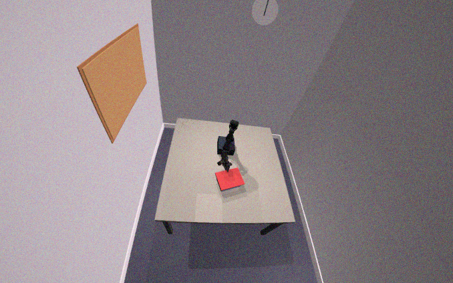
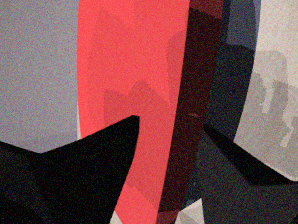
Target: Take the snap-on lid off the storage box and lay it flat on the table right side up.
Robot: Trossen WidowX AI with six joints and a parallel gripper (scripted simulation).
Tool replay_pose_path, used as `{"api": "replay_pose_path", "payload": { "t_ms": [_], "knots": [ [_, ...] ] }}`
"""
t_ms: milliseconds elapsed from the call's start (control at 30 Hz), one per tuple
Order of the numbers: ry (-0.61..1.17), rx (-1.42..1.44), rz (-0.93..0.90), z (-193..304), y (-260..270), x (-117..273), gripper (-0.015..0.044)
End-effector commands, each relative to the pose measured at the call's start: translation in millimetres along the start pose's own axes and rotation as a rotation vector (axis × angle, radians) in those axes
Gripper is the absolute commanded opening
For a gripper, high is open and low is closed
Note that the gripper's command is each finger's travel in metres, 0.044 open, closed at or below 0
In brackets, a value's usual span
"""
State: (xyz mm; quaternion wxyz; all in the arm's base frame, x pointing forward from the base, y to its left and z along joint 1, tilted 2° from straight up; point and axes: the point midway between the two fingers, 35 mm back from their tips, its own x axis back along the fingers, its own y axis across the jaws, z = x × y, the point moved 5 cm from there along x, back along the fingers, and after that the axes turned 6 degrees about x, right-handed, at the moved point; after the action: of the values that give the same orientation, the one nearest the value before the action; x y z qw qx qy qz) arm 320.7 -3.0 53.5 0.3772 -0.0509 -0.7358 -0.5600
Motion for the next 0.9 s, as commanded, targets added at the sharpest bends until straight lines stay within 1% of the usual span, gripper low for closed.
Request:
{"api": "replay_pose_path", "payload": {
  "t_ms": [0, 867],
  "knots": [
    [0.001, 0.002, -0.003, -0.3, 1.7, 1.5, 0.0],
    [0.001, 0.002, -0.003, -1.4, 5.7, 4.9, 0.0]
  ]
}}
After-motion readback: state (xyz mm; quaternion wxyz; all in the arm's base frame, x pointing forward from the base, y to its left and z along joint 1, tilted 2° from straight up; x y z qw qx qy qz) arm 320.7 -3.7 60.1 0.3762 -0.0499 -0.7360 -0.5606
